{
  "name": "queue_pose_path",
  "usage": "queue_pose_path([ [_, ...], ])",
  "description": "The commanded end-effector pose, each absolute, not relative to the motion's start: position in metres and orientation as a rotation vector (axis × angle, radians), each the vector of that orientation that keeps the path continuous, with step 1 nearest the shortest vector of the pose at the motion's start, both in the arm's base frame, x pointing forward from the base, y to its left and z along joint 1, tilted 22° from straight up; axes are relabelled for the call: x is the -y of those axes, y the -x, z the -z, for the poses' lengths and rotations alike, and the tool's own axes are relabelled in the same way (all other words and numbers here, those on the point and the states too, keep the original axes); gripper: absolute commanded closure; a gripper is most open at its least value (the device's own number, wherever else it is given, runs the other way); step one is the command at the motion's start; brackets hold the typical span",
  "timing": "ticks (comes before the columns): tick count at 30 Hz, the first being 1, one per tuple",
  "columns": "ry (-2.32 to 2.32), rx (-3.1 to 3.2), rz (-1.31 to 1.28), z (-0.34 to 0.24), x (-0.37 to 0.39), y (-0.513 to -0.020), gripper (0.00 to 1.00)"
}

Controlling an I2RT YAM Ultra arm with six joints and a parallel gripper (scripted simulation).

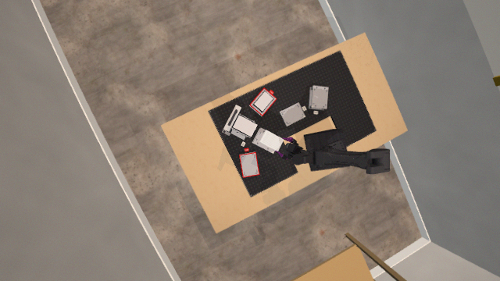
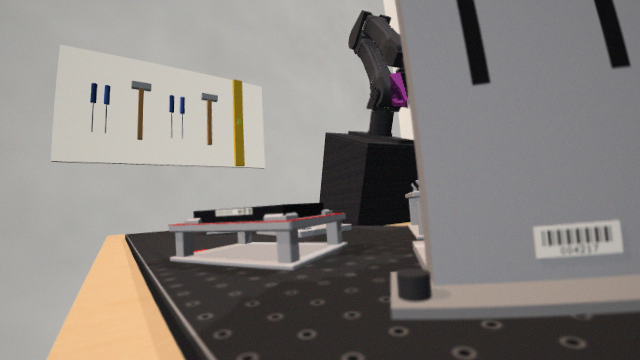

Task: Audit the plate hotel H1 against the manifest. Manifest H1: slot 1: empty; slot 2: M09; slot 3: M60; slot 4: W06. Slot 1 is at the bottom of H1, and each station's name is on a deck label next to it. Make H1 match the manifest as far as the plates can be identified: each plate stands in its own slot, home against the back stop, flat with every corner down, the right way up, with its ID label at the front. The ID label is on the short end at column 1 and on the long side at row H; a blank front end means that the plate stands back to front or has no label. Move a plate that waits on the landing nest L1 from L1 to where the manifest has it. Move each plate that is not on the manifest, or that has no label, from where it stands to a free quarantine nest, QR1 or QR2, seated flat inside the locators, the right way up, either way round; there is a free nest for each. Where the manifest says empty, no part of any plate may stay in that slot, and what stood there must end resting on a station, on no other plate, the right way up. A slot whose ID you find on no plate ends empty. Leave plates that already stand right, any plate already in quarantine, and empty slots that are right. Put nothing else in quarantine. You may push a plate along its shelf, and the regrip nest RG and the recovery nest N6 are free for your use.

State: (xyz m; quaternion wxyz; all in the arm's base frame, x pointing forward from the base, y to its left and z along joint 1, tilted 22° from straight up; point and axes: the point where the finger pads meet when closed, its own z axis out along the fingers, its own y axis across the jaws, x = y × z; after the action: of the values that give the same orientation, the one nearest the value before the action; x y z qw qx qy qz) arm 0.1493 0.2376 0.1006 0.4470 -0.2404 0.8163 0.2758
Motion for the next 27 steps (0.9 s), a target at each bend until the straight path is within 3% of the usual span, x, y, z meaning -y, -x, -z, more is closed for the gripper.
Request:
queue_pose_path([
  [1,0.592,-2.017,-0.685,-0.1033,-0.2381,-0.15,0.14],
  [27,0.592,-2.016,-0.685,-0.1063,-0.2425,-0.156,0.14],
])
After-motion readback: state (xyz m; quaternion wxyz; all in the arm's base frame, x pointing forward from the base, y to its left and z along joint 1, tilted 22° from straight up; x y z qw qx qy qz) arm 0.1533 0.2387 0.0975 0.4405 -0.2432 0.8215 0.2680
